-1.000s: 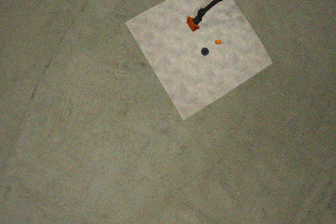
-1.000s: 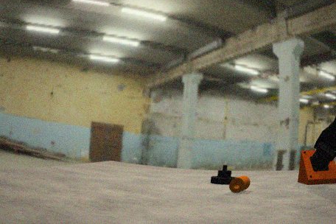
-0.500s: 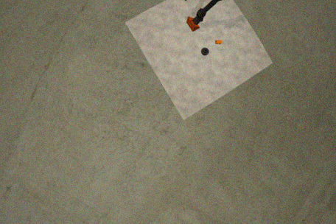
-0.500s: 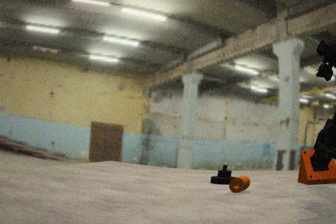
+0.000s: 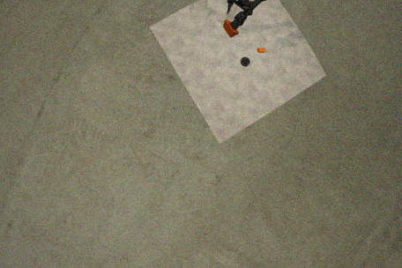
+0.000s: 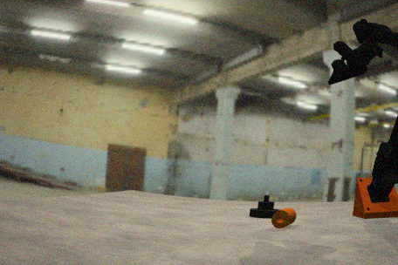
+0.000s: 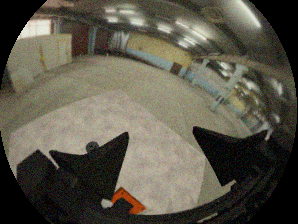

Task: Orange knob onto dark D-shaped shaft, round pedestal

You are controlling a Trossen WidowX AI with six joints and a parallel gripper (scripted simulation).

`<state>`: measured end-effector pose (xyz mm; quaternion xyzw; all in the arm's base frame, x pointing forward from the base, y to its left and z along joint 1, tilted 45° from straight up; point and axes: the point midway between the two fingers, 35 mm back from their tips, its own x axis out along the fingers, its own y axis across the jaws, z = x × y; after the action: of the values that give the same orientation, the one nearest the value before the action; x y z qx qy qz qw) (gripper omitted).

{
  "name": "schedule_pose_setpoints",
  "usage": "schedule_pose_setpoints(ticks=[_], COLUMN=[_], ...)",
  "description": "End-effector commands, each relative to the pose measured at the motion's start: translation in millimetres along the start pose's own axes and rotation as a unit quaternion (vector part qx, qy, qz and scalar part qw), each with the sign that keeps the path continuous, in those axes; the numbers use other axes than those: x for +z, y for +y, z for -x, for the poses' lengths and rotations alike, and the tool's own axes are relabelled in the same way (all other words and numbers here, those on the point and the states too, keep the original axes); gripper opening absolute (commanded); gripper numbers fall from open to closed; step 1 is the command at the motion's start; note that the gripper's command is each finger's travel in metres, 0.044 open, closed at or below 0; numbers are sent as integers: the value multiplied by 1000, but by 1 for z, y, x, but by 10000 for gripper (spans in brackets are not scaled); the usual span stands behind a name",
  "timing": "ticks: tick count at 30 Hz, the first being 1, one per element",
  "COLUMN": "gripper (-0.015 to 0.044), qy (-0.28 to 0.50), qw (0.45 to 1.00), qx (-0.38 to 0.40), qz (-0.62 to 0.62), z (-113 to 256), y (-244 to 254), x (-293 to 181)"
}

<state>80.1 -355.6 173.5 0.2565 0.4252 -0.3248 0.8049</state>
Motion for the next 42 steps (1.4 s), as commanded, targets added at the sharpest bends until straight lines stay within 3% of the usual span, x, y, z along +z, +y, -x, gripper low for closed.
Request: schedule_pose_setpoints(ticks=[1, 11, 20, 32, 42], gripper=[440, 440, 440, 440, 440], qy=[49, 156, 267, 369, 415], qw=[994, 964, 912, 838, 749], qx=[53, 94, 74, -21, -175], qz=[-76, -192, -303, -402, -486], z=[-26, -51, -54, -38, -7], y=[66, 180, 275, 380, 444], x=[14, 9, -17, -78, -151])
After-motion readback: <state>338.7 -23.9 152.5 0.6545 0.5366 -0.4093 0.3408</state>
